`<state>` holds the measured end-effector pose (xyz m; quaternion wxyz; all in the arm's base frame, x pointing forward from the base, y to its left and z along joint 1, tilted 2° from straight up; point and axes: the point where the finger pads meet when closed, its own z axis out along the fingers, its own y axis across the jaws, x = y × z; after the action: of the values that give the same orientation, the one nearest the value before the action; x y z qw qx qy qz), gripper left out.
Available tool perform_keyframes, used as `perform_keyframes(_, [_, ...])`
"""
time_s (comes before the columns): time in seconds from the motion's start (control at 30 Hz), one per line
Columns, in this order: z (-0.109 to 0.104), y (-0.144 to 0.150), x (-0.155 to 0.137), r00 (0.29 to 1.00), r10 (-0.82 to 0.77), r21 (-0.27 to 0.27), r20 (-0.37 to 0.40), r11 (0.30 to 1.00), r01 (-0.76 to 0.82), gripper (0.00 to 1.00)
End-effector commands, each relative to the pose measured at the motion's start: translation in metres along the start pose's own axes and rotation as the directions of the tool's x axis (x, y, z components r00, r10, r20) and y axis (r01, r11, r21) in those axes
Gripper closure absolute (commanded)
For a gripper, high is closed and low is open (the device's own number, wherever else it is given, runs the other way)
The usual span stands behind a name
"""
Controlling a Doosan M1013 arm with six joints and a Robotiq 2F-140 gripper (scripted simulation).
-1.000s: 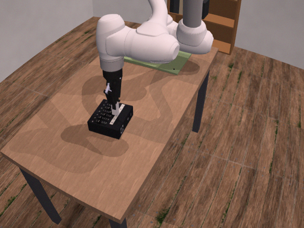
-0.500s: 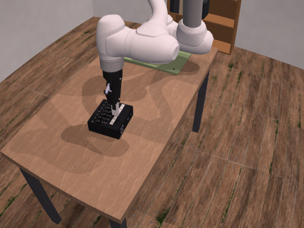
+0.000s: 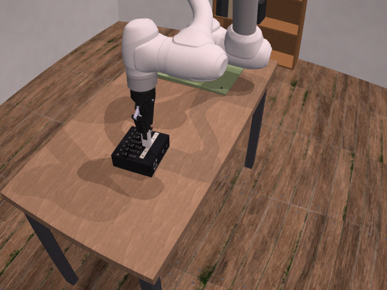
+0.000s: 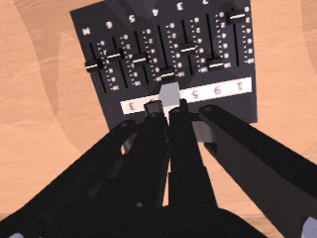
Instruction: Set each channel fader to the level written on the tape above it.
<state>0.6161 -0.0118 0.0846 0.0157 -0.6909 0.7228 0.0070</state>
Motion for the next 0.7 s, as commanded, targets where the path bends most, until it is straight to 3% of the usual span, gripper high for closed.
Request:
perform_keyframes(0.0, [-0.0001,0.0000,0.0003,1.000,0.000,0.000,0.000,1.000,0.000,1.00])
perform_keyframes(0.67, [-0.0001,0.0000,0.0092,1.000,0.000,0.000,0.000,1.000,0.000,1.00])
